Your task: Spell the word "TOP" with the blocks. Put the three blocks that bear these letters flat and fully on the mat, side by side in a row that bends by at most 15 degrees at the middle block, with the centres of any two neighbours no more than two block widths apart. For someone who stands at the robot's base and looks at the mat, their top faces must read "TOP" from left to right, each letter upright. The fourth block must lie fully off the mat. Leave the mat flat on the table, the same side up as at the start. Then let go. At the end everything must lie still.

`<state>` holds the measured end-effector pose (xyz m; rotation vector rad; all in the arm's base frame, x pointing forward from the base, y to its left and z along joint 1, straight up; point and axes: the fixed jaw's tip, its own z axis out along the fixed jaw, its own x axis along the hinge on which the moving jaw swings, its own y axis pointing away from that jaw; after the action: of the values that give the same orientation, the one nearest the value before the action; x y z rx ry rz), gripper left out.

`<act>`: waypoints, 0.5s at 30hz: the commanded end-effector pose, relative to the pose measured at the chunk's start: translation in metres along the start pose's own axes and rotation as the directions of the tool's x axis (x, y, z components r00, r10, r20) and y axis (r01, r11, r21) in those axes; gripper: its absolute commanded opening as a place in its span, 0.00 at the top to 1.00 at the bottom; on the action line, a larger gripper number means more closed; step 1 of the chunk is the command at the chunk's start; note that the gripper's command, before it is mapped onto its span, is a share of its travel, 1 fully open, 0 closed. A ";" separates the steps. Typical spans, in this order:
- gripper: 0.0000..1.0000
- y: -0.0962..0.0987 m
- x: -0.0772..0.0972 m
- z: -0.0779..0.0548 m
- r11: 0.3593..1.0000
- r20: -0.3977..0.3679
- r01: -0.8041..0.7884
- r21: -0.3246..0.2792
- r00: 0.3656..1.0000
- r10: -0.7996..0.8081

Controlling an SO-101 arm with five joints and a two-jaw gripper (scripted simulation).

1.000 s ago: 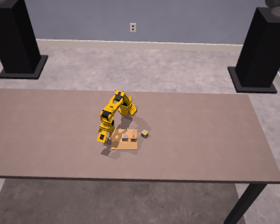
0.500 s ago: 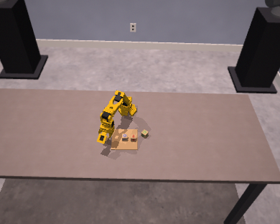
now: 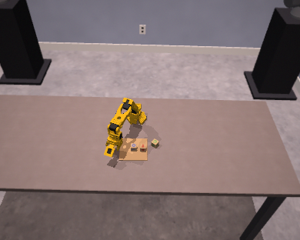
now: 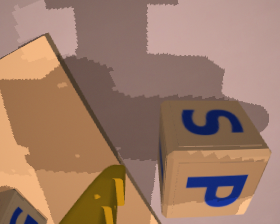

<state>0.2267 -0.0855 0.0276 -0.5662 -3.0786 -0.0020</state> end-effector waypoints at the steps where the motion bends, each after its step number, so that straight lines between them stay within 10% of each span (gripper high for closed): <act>1: 0.65 -0.002 -0.011 -0.016 1.000 0.113 -0.013 0.001 0.994 0.012; 15: 0.65 -0.002 -0.011 -0.009 1.000 0.113 -0.013 0.001 0.994 0.012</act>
<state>0.2243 -0.0845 0.0156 -0.5654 -3.0740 -0.0036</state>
